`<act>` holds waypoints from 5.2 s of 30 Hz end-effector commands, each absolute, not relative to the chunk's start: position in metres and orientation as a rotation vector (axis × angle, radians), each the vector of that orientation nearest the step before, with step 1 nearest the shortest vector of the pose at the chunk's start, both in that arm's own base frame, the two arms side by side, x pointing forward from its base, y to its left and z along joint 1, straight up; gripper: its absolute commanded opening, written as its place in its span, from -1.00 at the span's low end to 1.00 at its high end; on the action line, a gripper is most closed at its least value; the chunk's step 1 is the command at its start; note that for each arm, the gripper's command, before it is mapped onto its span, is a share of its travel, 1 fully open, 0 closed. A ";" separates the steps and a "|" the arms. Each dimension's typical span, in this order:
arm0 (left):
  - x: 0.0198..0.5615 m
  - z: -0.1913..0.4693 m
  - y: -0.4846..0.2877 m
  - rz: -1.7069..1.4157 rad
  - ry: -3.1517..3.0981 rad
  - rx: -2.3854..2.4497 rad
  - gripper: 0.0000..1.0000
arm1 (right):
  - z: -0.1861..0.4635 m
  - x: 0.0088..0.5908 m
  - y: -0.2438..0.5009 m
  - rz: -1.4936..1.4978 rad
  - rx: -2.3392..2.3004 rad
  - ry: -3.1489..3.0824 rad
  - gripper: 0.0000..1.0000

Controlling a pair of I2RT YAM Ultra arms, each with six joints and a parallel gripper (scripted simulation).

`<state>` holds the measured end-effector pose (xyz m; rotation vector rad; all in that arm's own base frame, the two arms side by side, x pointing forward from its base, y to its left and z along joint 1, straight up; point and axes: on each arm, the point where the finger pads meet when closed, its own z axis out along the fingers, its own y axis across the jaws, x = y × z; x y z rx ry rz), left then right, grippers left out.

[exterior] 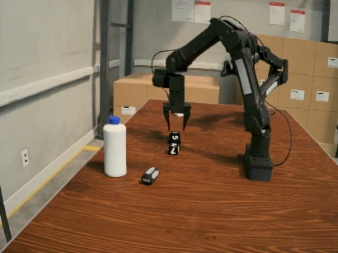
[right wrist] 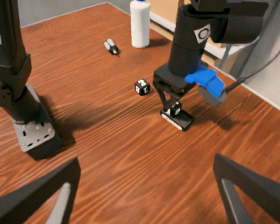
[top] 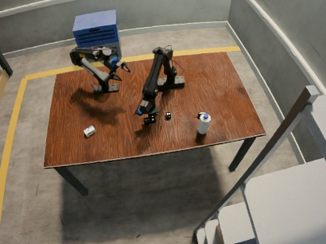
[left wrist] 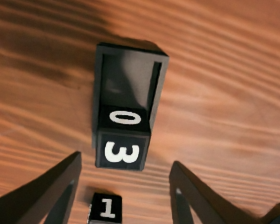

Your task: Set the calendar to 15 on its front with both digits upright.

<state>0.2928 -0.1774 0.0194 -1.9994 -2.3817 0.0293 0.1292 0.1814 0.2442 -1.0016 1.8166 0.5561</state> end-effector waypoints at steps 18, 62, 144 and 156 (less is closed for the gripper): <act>0.302 0.010 -0.179 -0.002 -2.393 -2.049 0.10 | 0.252 0.126 0.178 0.566 -0.996 1.801 1.00; 0.301 0.034 -0.183 -0.006 -2.406 -2.057 -0.47 | 0.252 0.126 0.178 0.566 -0.996 1.801 1.00; 0.161 -0.005 -0.149 0.003 -1.609 -2.709 -0.47 | 0.248 0.110 0.154 0.549 -1.335 1.929 1.00; 0.161 -0.010 -0.149 0.003 -1.609 -2.709 -0.47 | 0.248 0.110 0.154 0.549 -1.335 1.929 1.00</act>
